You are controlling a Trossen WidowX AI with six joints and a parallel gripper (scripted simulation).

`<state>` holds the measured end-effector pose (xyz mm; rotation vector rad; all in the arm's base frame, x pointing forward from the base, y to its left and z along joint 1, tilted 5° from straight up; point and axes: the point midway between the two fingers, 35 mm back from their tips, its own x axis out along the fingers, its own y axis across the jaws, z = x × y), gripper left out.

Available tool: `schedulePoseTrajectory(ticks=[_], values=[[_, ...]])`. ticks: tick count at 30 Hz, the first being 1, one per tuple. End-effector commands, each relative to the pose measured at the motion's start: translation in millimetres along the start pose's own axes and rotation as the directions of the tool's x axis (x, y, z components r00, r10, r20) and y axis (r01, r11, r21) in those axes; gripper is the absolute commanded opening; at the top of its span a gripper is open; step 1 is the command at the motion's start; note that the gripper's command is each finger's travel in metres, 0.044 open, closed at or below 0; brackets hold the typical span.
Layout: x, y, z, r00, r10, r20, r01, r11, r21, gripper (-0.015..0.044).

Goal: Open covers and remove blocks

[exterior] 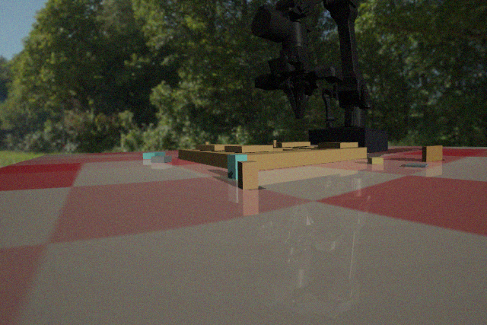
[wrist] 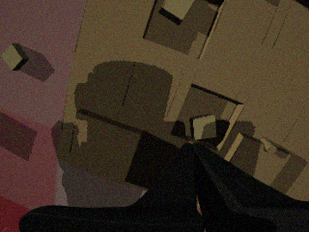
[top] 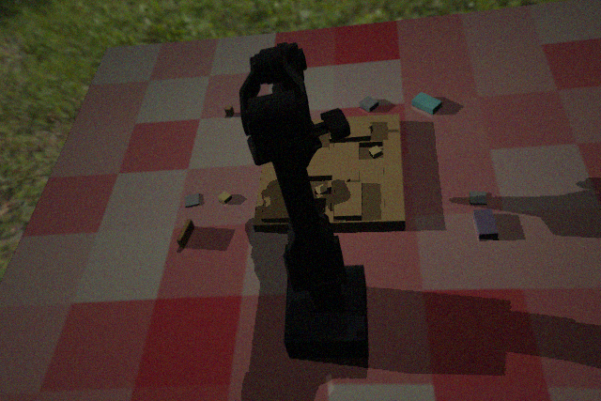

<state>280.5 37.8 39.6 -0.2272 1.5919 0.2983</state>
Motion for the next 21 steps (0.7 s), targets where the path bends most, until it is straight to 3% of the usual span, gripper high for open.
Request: schedulePoseTrajectory(ticks=[1, 10, 21], values=[[2.0, -17.0, -14.8, 1.000, -0.005, -0.005, 0.004, 0.992, -0.129, 0.0000], [6.7, -18.7, -14.9, 1.000, -0.005, -0.005, 0.005, 0.991, -0.134, 0.0000], [51.6, -20.2, -15.4, 1.000, -0.005, -0.005, 0.004, 0.991, -0.134, 0.0000]])
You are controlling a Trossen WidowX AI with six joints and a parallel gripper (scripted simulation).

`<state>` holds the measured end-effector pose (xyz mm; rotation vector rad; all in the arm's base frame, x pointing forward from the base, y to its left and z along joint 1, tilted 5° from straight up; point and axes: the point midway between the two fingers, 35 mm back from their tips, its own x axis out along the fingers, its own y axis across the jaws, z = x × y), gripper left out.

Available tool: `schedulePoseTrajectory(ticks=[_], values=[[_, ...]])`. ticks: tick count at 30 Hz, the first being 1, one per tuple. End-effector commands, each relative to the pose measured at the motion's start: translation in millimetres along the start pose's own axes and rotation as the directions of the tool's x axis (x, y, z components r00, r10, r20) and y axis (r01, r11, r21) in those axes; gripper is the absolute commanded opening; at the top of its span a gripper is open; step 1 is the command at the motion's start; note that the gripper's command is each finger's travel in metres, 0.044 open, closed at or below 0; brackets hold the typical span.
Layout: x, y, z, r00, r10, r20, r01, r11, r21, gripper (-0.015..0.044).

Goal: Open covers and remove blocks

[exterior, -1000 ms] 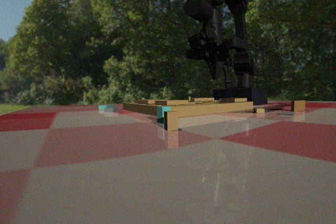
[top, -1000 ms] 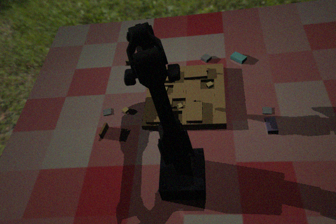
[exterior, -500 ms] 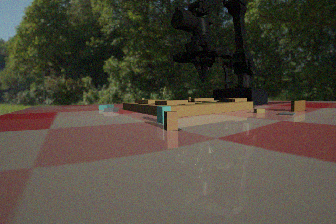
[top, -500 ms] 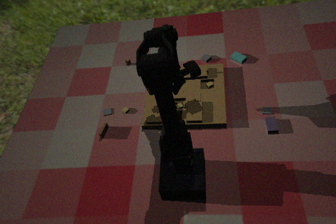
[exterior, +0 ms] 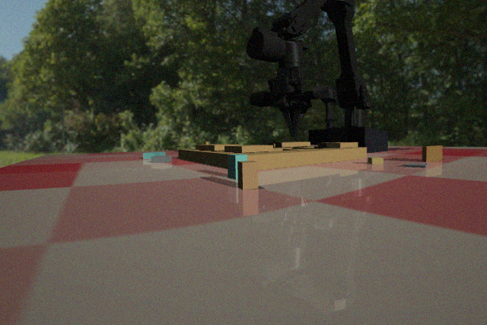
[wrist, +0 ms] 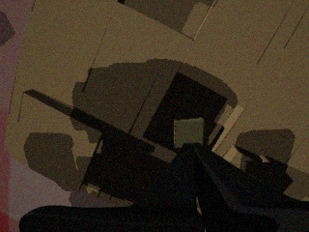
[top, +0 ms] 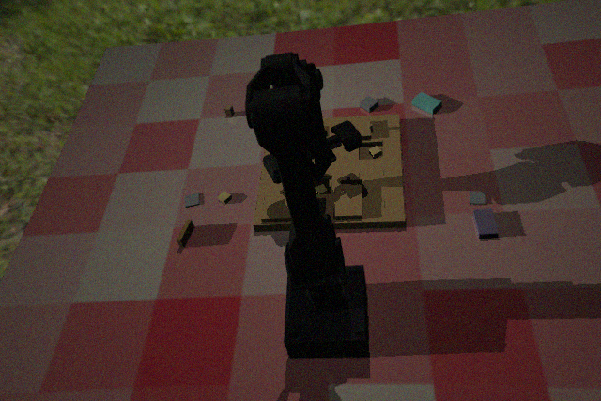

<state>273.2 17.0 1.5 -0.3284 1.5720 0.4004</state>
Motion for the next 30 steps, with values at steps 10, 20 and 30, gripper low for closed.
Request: schedulePoseTrajectory(ticks=[10, 20, 30], values=[[18.8, -1.5, -3.0, 1.000, -0.002, -0.008, 0.002, 1.000, -0.005, 0.0000], [26.4, -1.9, -3.2, 1.000, -0.002, -0.008, 0.002, 1.000, -0.005, 0.0000], [28.2, -2.4, 2.4, 1.000, -0.002, -0.007, 0.002, 1.000, -0.005, 0.0000]])
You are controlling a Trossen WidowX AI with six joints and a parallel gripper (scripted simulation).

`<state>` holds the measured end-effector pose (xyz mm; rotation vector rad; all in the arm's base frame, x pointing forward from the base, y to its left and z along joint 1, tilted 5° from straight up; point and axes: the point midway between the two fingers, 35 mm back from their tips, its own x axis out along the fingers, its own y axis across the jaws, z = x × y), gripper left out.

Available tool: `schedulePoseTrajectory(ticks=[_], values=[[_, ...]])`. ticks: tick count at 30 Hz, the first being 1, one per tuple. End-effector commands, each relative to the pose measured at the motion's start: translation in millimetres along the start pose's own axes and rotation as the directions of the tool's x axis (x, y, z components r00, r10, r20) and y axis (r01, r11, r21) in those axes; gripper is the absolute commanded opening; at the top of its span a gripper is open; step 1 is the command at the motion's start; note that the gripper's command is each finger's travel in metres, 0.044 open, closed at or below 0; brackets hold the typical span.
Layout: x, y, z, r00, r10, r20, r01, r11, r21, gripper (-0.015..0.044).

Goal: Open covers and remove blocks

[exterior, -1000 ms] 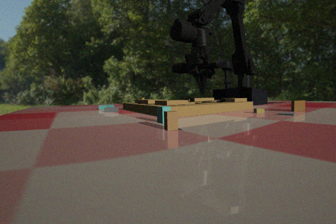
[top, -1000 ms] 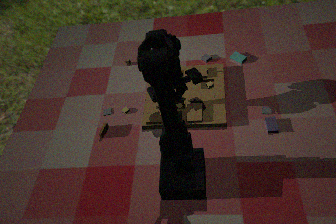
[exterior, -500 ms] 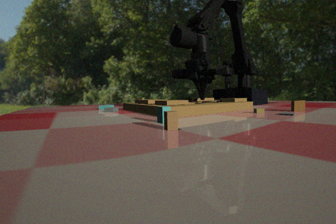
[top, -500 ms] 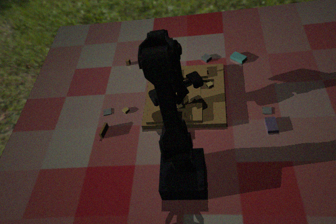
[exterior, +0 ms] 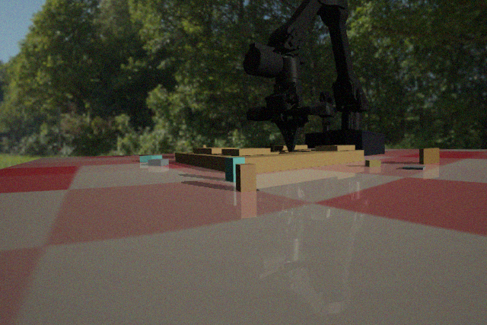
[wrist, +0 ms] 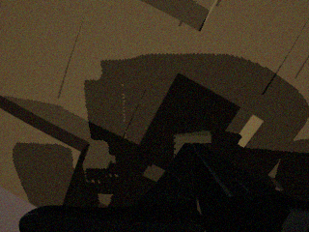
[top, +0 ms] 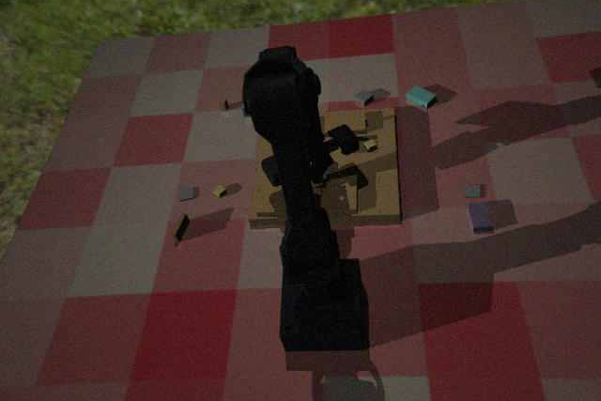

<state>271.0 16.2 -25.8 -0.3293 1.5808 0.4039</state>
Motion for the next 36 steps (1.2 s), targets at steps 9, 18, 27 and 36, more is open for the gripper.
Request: schedulePoseTrajectory(ticks=[9, 18, 27, 36], values=[[2.4, -1.3, 8.7, 1.000, -0.006, 0.002, 0.006, 1.000, -0.010, 0.0000], [-2.8, -1.4, 8.5, 1.000, -0.006, 0.002, 0.006, 1.000, -0.011, 0.0000], [-13.8, -0.9, 7.8, 1.000, -0.001, -0.002, 0.001, 1.000, -0.010, 0.0079], [-62.9, -1.0, 8.0, 1.000, -0.006, 0.002, 0.006, 1.000, -0.012, 0.0144]])
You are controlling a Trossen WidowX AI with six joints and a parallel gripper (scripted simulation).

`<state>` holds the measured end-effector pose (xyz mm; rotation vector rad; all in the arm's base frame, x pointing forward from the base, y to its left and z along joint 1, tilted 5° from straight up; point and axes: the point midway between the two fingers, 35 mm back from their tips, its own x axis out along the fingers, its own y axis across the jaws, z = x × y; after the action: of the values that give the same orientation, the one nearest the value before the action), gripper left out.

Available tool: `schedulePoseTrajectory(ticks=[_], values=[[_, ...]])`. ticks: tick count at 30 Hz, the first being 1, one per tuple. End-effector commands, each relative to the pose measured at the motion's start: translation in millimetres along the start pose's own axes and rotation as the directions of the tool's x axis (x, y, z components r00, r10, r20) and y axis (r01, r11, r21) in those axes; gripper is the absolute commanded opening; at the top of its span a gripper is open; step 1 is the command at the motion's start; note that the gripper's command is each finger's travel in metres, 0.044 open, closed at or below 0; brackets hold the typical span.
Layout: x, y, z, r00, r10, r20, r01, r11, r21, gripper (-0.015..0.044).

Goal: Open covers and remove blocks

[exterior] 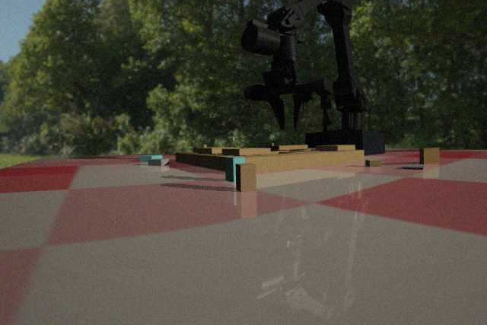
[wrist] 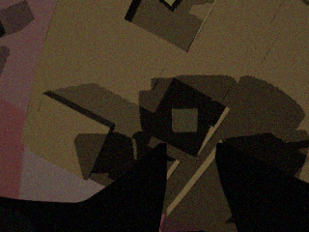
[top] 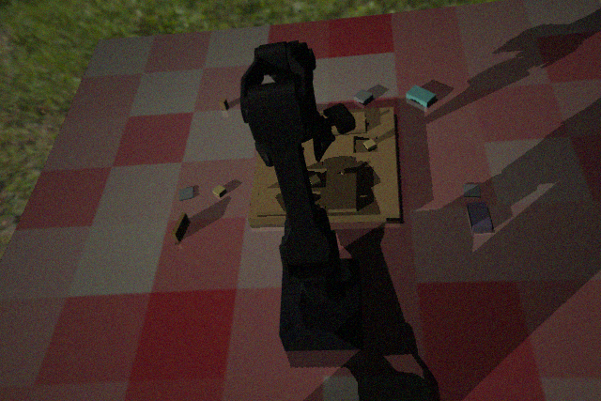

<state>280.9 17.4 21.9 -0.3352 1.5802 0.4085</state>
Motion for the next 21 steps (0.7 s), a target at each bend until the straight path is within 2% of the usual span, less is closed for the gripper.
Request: schedulePoseTrajectory(ticks=[1, 21], values=[[-15.0, -0.3, 0.1, 1.000, -0.005, 0.003, 0.005, 1.000, -0.006, 0.0144], [20.4, -0.8, -0.1, 1.000, -0.005, 0.003, 0.005, 1.000, -0.006, 0.0144]])
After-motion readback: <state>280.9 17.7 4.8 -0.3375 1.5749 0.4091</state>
